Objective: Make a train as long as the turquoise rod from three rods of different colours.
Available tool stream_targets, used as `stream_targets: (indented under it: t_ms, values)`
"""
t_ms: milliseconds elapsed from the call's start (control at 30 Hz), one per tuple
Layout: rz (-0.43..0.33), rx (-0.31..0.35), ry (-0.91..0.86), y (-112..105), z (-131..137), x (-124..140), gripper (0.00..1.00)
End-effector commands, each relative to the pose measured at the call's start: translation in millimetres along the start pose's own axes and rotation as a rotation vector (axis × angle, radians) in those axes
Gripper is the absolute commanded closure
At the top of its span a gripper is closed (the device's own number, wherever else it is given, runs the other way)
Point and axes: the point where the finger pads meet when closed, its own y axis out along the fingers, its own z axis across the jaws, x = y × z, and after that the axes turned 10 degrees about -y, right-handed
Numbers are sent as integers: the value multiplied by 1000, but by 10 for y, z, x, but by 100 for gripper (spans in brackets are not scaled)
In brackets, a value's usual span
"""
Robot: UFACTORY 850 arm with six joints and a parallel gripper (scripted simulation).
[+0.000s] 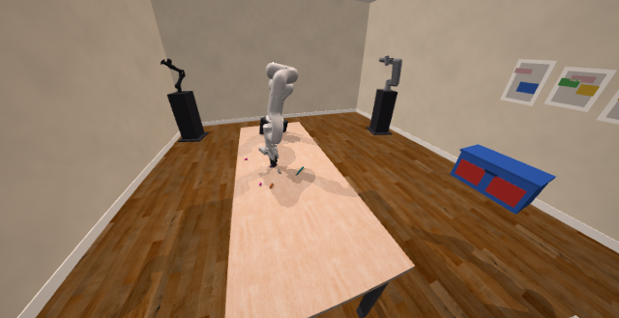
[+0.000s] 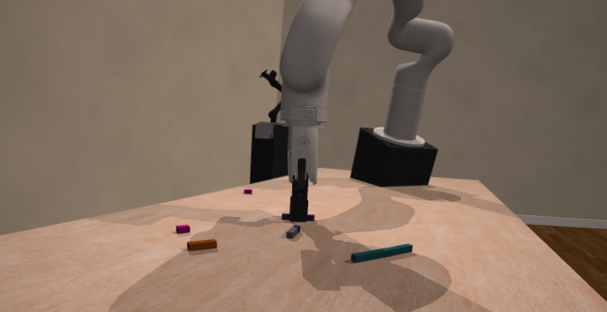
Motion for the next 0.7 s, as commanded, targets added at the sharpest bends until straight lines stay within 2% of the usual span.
stream_targets:
  t_ms: [0, 167, 200, 667]
  values:
    - [1, -1, 0, -8, -7, -8, 76]
    - [1, -1, 0, -8, -7, -8, 76]
    - [1, -1, 0, -8, -7, -8, 96]
    - [1, -1, 0, -8, -7, -8, 96]
